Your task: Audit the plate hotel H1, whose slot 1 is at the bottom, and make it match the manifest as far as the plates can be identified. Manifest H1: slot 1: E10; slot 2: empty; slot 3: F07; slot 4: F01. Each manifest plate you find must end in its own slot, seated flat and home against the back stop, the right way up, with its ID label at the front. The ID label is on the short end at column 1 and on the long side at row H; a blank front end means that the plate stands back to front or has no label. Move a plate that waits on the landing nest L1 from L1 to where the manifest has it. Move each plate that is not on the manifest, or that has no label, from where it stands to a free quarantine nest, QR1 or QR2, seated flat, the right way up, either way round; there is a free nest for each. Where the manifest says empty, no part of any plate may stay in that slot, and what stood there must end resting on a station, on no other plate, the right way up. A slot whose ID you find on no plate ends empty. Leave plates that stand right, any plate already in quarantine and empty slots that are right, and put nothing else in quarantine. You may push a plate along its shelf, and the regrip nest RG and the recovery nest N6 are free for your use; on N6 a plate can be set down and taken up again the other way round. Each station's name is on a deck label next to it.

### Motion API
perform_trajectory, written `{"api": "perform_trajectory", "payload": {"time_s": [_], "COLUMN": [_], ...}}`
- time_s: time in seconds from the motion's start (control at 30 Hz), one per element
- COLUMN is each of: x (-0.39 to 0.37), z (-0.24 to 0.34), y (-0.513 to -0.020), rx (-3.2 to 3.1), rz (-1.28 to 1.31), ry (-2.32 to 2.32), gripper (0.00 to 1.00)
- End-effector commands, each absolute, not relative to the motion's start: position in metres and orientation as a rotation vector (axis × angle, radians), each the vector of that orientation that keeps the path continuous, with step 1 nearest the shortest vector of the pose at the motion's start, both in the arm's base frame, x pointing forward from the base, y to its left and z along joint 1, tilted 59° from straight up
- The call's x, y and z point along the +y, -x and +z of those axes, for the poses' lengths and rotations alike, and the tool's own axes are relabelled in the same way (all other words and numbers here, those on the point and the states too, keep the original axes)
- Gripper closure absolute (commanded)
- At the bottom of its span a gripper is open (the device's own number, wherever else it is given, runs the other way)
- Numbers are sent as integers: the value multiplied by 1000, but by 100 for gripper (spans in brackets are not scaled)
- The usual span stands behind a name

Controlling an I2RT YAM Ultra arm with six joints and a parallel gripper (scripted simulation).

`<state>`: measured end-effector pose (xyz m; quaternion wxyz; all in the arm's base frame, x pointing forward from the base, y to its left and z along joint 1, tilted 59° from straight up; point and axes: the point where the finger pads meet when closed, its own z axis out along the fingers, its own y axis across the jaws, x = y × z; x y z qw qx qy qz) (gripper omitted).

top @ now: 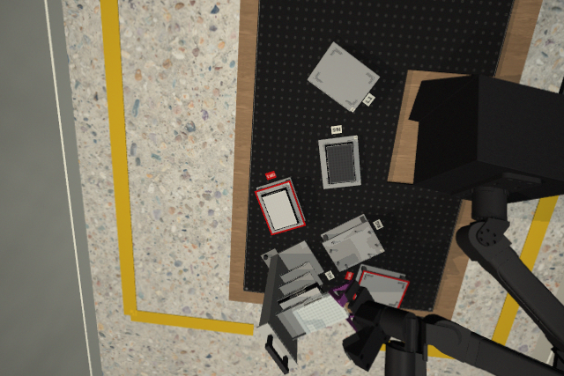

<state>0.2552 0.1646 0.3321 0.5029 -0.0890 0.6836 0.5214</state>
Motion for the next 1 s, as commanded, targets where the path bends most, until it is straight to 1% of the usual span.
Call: {"api": "perform_trajectory", "payload": {"time_s": [0.0, 0.97], "x": [163, 172], "z": [337, 341], "y": [-258, -269], "rx": [1637, 1636], "rz": [1245, 1245], "ry": [205, 204], "gripper": [14, 14]}}
